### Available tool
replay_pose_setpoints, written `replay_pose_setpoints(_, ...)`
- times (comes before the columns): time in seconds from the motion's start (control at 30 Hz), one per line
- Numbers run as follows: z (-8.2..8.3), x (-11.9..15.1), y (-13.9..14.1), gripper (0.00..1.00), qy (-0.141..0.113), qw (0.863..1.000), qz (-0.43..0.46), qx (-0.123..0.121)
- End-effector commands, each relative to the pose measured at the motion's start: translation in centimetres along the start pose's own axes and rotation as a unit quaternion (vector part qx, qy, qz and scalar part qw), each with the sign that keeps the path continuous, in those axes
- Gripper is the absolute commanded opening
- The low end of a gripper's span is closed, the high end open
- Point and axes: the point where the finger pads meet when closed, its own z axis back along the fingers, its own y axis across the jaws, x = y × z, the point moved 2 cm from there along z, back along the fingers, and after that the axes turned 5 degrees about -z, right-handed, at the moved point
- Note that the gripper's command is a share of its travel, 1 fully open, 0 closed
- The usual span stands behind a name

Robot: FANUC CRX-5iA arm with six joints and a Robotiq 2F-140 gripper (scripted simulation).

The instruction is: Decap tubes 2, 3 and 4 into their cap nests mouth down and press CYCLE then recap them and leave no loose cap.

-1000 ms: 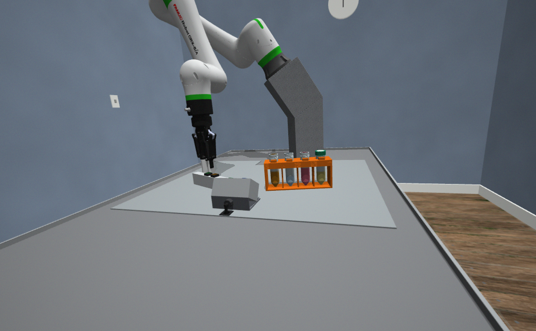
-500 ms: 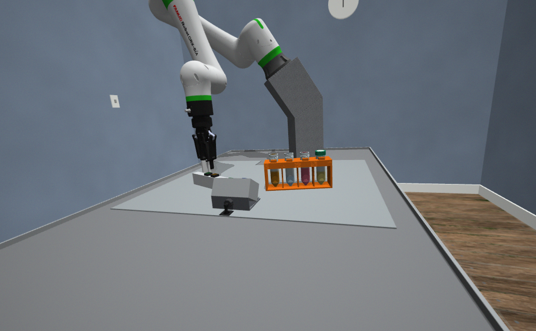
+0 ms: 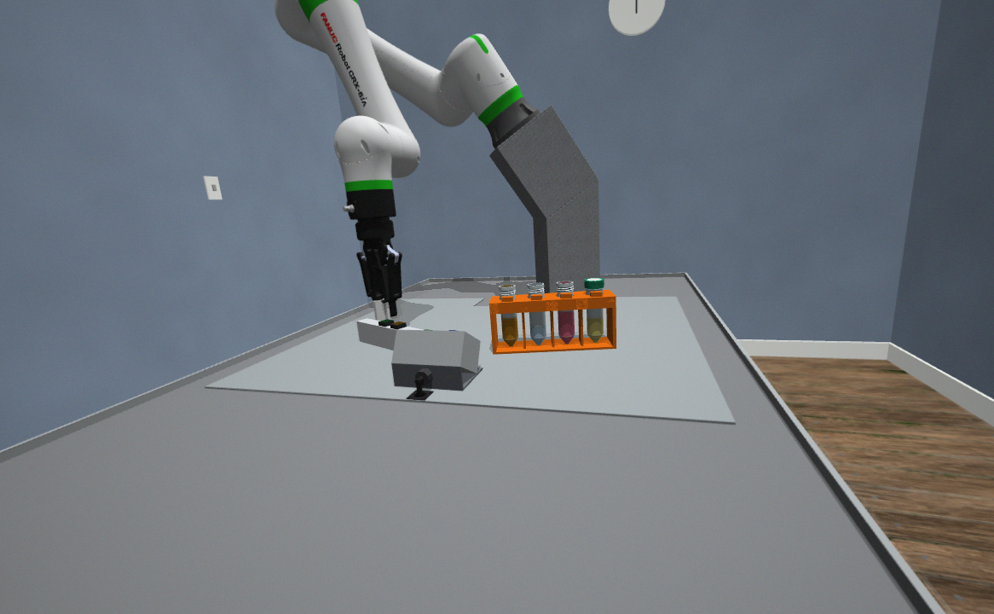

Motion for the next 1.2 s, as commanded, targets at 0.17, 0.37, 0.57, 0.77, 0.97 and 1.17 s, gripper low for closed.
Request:
replay_pose_setpoints(0.17,0.0,0.0,0.0,0.29,0.0,1.0,0.0,0.0)
replay_pose_setpoints(0.37,0.0,0.0,0.0,0.29,0.0,1.0,0.0,0.0)
replay_pose_setpoints(0.57,1.5,0.0,0.0,0.29,0.0,1.0,0.0,0.0)
replay_pose_setpoints(0.77,4.5,0.0,0.0,0.29,0.0,1.0,0.0,0.0)
replay_pose_setpoints(0.97,7.0,0.0,0.0,0.29,0.0,1.0,0.0,0.0)
replay_pose_setpoints(1.17,9.5,0.0,0.0,0.29,0.0,1.0,0.0,0.0)
